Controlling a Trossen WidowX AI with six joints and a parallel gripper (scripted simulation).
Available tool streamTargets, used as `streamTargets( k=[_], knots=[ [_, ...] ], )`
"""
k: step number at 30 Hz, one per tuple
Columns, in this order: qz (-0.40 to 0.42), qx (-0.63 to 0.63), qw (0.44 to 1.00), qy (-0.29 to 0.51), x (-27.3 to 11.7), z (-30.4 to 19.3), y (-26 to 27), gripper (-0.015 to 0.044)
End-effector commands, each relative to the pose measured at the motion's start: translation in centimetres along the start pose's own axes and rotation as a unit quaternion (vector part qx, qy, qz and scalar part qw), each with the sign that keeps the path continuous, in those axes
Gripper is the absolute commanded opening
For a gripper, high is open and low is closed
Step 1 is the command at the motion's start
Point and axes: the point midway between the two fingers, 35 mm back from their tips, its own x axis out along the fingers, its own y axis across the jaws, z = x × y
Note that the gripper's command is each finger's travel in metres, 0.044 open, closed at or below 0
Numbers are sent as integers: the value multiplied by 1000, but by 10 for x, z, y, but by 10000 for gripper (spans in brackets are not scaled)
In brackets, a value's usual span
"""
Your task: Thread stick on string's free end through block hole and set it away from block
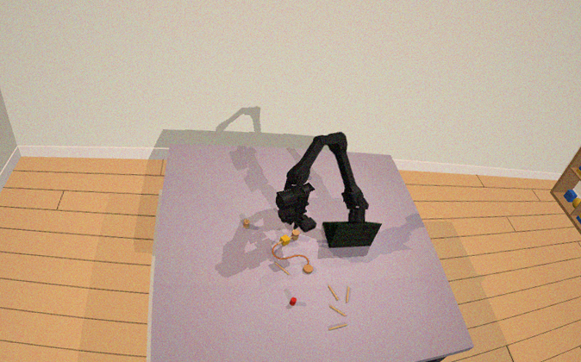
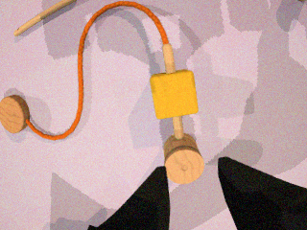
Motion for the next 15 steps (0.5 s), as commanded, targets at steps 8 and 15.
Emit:
streamTargets(
  k=[8, 15],
  knots=[
    [1, -8, 1000, 2, 13, 0, 0, 123],
    [1, -8, 1000, 2, 24, 1, 0, 123]
  ],
)
